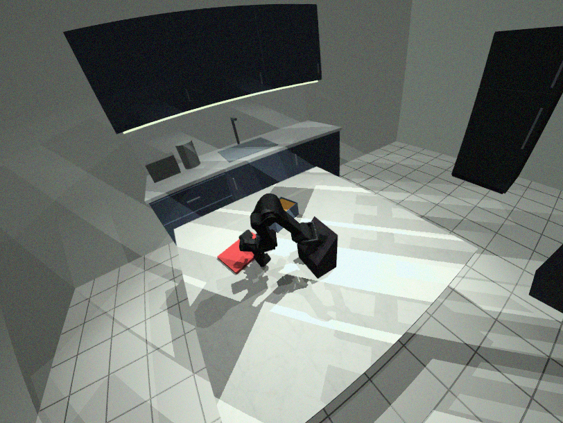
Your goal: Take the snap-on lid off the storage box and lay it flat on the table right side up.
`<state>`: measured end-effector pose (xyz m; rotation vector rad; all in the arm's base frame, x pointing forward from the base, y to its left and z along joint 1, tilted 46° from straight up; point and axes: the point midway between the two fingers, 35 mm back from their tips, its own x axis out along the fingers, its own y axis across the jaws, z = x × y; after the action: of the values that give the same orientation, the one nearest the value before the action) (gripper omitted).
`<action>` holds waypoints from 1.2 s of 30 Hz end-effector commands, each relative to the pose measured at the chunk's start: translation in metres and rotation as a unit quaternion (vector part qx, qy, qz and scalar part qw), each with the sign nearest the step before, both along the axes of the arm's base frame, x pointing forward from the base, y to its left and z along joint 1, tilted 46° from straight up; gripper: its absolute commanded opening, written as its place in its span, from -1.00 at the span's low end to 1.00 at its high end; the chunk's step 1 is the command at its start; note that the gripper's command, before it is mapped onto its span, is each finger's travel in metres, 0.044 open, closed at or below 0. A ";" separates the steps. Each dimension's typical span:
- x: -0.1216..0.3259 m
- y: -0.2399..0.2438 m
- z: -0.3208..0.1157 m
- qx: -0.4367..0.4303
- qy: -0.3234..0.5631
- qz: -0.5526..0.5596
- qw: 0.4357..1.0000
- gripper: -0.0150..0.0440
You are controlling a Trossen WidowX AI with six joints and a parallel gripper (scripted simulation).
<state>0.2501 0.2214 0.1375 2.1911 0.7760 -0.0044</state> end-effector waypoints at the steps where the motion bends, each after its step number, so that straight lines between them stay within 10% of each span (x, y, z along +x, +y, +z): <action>1: -0.009 -0.002 -0.006 -0.001 0.003 0.000 1.000 1.00; 36: -0.062 -0.011 -0.009 -0.001 0.005 0.000 1.000 1.00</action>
<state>0.1887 0.2134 0.1221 2.1818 0.7847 -0.0195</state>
